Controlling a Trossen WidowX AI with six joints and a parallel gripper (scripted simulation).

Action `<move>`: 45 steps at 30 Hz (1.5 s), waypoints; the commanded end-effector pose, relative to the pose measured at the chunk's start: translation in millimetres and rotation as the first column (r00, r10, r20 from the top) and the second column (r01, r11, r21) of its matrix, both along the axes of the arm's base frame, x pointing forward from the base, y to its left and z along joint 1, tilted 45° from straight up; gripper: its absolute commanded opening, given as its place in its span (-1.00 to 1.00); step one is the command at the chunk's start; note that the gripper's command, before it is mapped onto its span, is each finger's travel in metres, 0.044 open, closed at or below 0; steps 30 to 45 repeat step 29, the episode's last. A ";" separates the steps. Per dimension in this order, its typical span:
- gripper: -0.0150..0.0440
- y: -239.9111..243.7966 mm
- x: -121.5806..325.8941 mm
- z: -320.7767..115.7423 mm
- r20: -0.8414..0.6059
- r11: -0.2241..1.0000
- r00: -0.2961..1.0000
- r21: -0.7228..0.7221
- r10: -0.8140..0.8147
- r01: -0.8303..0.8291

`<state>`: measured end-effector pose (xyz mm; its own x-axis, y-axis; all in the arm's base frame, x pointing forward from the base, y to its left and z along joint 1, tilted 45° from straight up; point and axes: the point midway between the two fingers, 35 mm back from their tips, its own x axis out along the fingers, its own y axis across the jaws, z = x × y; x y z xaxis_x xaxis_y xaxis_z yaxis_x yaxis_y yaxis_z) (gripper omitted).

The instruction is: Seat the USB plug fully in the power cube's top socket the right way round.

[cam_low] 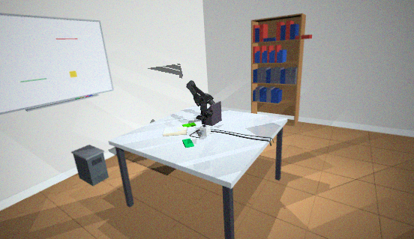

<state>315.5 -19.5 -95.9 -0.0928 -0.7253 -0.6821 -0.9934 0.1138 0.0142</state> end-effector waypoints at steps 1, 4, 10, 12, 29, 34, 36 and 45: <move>-0.17 0.5 0.6 0.4 0.002 1.000 1.000 0.000 0.001 -0.001; -0.17 0.5 0.6 0.4 0.002 1.000 1.000 0.000 0.001 -0.001; -0.17 0.5 0.6 0.4 0.002 1.000 1.000 0.000 0.001 -0.001; -0.17 0.5 0.6 0.4 0.002 1.000 1.000 0.000 0.001 -0.001; -0.17 8.0 1.5 8.1 0.002 1.000 1.000 0.001 0.001 -0.001; -0.17 8.0 1.5 8.1 0.002 1.000 1.000 0.001 0.001 -0.001; -0.17 8.0 1.5 8.1 0.002 1.000 1.000 0.001 0.001 -0.001; -0.17 8.0 1.5 8.1 0.002 1.000 1.000 0.001 0.001 -0.001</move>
